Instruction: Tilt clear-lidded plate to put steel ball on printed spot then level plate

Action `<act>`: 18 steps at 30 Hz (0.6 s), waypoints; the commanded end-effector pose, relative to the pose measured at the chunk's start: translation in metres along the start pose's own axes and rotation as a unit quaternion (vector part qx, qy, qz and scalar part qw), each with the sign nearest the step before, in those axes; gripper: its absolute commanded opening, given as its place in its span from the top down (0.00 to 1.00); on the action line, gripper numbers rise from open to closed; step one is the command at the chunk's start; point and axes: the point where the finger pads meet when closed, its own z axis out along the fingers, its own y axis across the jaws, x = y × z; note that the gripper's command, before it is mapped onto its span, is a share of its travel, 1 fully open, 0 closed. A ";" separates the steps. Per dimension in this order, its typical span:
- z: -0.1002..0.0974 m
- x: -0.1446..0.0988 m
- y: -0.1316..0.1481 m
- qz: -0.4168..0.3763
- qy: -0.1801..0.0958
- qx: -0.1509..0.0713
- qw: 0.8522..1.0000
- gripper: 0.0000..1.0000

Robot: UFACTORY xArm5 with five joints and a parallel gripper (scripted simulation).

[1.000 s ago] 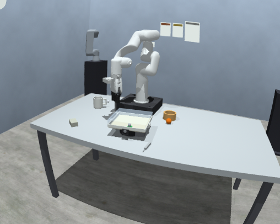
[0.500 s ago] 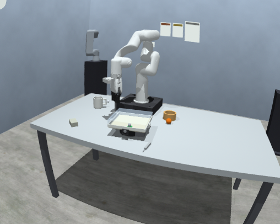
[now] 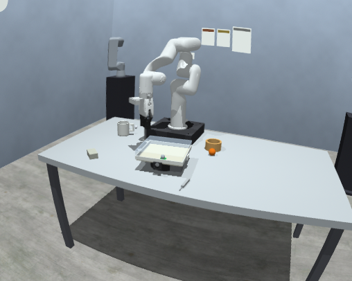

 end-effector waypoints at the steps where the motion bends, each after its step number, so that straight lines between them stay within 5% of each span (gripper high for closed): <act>1: -0.002 0.001 0.000 0.000 0.002 0.001 1.000 0.38; 18: -0.016 0.001 0.000 0.000 0.002 0.001 1.000 0.38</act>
